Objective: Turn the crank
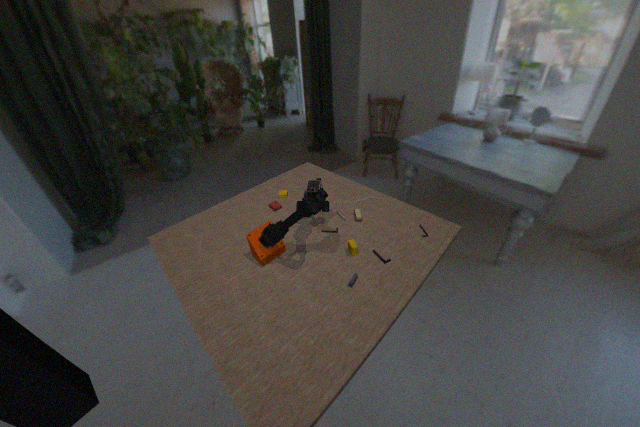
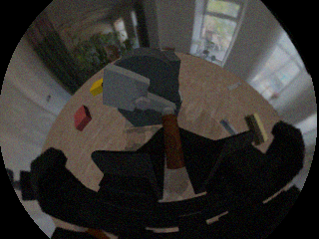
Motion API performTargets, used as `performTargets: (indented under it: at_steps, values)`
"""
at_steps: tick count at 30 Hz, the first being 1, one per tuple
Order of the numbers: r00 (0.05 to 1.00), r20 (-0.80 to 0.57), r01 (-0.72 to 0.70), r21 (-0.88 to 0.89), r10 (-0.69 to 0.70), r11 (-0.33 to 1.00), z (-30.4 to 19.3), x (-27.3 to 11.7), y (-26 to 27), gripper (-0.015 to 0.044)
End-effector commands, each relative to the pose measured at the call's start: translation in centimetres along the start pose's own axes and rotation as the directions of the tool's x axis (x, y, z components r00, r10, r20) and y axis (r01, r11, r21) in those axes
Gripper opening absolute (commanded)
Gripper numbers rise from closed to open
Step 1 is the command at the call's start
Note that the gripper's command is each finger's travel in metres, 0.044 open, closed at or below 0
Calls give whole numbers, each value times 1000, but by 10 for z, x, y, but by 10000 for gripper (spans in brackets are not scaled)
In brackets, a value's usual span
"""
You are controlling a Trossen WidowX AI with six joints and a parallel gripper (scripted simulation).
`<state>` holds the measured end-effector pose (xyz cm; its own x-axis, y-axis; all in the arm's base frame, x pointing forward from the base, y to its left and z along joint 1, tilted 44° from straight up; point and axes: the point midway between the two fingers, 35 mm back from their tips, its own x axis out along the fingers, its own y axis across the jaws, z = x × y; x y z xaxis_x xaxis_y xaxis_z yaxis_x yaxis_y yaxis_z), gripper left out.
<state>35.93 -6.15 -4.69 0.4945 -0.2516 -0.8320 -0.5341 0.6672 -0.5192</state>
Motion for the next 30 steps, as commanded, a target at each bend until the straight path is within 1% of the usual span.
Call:
performTargets:
  at_steps: [1,30]
  values:
    - [1000,-3,0,-2,0,1000,-1,0,0,0]
    - [1000,-3,0,-2,0,1000,6,-6,-6,0]
